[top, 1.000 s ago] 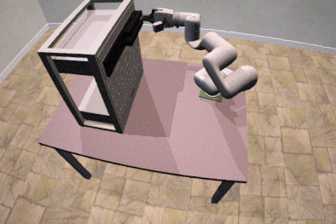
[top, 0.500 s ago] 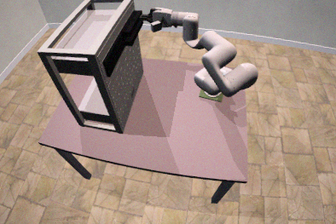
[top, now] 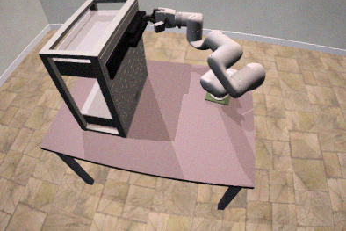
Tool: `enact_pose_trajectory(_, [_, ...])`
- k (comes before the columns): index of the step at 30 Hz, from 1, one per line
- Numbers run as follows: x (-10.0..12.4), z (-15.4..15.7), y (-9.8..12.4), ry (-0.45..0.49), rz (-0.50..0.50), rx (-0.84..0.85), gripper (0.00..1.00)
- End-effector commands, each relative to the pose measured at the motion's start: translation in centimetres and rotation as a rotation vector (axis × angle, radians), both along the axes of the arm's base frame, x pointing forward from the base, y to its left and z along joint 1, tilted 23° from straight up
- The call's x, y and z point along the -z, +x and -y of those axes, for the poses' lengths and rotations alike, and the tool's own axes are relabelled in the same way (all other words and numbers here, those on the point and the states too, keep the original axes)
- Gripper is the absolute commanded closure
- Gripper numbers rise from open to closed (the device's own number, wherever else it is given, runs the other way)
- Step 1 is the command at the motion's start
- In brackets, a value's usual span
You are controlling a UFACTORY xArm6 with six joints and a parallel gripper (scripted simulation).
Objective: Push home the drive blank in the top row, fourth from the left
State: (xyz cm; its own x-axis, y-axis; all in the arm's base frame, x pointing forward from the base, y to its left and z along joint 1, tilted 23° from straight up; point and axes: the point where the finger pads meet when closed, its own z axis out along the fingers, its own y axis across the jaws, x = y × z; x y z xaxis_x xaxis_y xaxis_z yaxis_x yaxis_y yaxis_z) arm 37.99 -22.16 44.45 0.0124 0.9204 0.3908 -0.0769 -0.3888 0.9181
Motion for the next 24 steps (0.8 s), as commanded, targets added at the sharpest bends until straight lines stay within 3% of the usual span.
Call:
enact_pose_trajectory(1, [-0.2,0.1,0.4,-0.002,0.002,0.001,1.0])
enact_pose_trajectory(24, [-0.3,0.1,1.7,-0.002,0.002,0.001,1.0])
